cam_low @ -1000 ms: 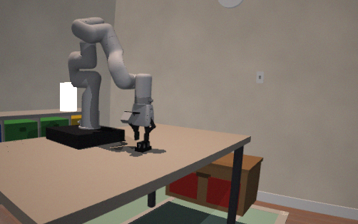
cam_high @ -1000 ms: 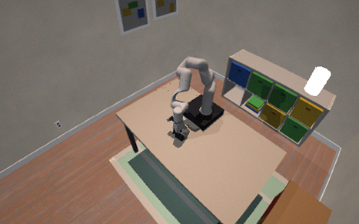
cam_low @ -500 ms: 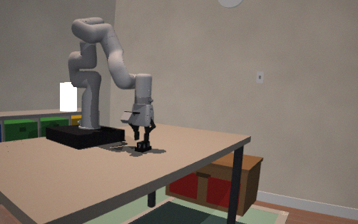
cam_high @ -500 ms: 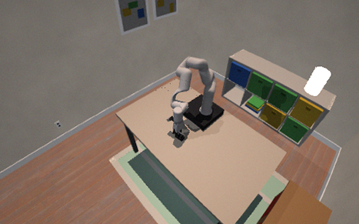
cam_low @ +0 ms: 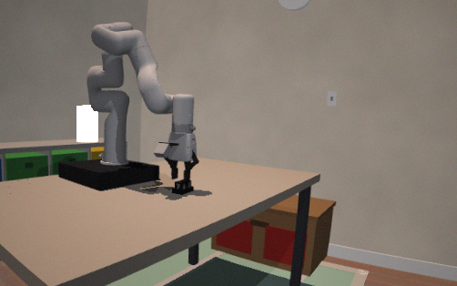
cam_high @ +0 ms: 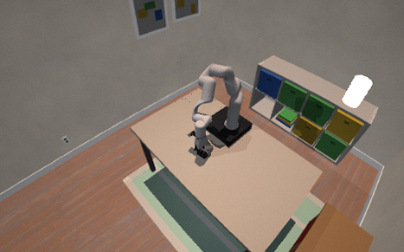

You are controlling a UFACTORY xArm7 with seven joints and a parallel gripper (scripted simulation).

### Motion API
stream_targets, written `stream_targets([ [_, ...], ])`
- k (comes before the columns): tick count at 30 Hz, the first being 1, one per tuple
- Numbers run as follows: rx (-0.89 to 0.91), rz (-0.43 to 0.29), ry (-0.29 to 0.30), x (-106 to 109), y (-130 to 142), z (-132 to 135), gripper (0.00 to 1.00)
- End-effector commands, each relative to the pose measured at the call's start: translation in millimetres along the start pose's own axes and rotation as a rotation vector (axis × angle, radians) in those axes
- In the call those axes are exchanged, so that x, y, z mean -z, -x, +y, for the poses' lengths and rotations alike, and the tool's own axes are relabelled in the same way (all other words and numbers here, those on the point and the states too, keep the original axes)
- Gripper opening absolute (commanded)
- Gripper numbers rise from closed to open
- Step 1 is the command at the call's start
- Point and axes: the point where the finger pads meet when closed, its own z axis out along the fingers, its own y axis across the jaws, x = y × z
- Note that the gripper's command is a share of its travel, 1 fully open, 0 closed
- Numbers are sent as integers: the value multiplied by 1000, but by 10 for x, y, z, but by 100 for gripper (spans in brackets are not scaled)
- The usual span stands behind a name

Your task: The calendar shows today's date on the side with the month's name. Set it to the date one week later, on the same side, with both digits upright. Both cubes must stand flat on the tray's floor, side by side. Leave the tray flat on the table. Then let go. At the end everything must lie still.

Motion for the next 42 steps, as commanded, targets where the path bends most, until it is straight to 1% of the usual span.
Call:
stream_targets([
  [1, 0, 1, -3, 8, -2, -13, 49],
  [8, 0, 1, -3, -25, -2, -13, 49],
  [17, 0, 1, -3, -166, -2, -13, 49],
  [26, 0, 1, -3, -257, -2, -13, 49],
  [42, 0, 1, -3, -274, -2, -13, 49],
])
